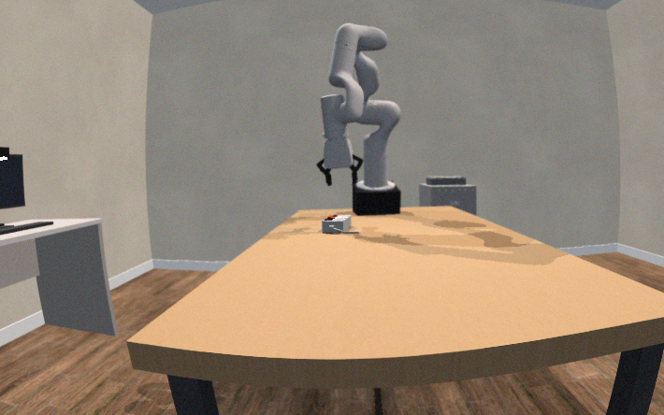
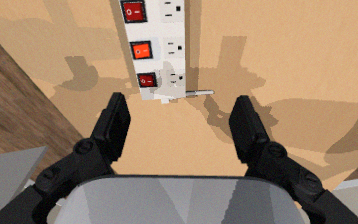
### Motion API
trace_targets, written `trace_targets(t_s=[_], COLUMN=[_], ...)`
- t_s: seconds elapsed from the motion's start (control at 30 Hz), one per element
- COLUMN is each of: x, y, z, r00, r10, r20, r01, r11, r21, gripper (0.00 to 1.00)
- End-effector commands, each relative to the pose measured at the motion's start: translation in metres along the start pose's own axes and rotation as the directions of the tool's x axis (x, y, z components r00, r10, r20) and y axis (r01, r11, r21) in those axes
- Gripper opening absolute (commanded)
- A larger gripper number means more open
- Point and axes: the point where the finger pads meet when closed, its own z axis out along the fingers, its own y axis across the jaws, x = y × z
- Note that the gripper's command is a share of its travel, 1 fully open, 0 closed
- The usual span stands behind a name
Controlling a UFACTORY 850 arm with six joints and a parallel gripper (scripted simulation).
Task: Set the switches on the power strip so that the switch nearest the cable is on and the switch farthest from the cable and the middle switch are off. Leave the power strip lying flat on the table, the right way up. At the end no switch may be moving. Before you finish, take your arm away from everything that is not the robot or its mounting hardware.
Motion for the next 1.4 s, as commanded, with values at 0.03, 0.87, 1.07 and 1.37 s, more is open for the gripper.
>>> trace_targets(t_s=[0.03, 0.87, 1.07, 1.37], x=[-0.004, -0.006, -0.004, -0.004], y=[0.007, -0.029, -0.056, -0.056], z=[-0.010, 0.026, 0.051, 0.051], r00=[0.973, 0.988, 0.994, 0.994], r10=[-0.216, -0.126, -0.064, -0.064], r20=[0.082, 0.091, 0.093, 0.093], r01=[0.210, 0.121, 0.058, 0.058], r11=[0.974, 0.991, 0.996, 0.996], r21=[0.079, 0.064, 0.065, 0.065], gripper=[1.00, 1.00, 0.00, 0.00])
